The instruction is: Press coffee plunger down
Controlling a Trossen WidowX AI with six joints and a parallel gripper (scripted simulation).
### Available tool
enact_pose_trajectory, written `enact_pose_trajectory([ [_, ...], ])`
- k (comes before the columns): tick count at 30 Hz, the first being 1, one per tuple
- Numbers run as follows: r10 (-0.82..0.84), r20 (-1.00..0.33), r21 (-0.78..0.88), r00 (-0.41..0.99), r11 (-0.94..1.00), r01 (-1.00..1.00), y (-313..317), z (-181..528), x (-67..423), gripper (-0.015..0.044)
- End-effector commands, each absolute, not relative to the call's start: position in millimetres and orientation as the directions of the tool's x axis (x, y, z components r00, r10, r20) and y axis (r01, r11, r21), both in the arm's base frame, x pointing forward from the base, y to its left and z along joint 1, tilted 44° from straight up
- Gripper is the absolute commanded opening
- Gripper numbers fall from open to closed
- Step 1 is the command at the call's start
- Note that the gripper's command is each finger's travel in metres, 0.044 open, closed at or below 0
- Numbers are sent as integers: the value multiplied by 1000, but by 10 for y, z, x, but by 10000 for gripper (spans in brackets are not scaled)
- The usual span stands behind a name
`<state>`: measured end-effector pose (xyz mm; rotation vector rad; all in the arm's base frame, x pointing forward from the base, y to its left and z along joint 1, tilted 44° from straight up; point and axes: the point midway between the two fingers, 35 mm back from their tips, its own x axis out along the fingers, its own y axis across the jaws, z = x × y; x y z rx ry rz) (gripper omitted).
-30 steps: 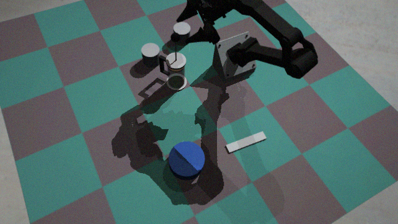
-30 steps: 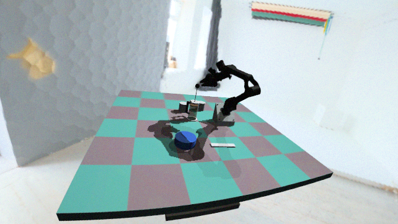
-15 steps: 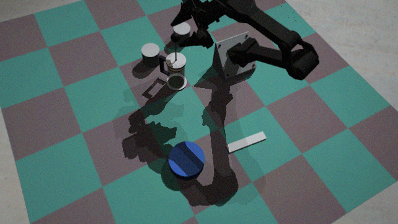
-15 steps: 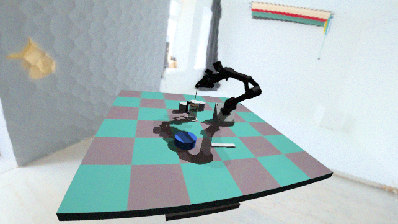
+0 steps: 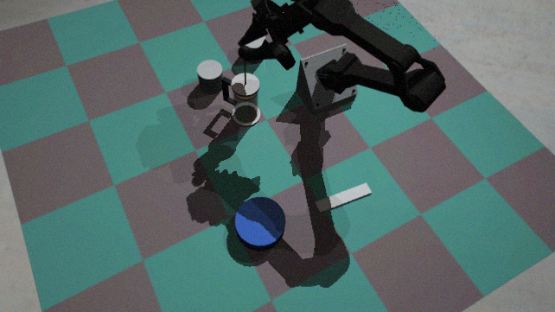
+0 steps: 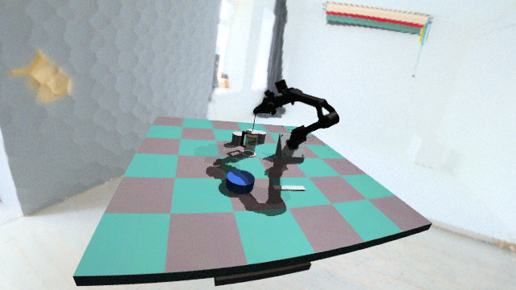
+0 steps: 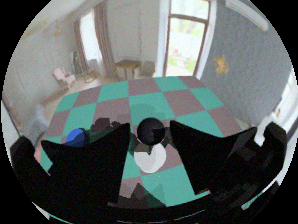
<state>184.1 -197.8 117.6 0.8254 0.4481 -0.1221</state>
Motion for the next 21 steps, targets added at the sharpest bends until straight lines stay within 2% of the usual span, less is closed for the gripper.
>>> enact_pose_trajectory([
  [1,65,-433,682,899,676,280,-1979,1172,1841,125],
  [21,66,-436,681,897,676,281,-1909,1060,1877,124],
])
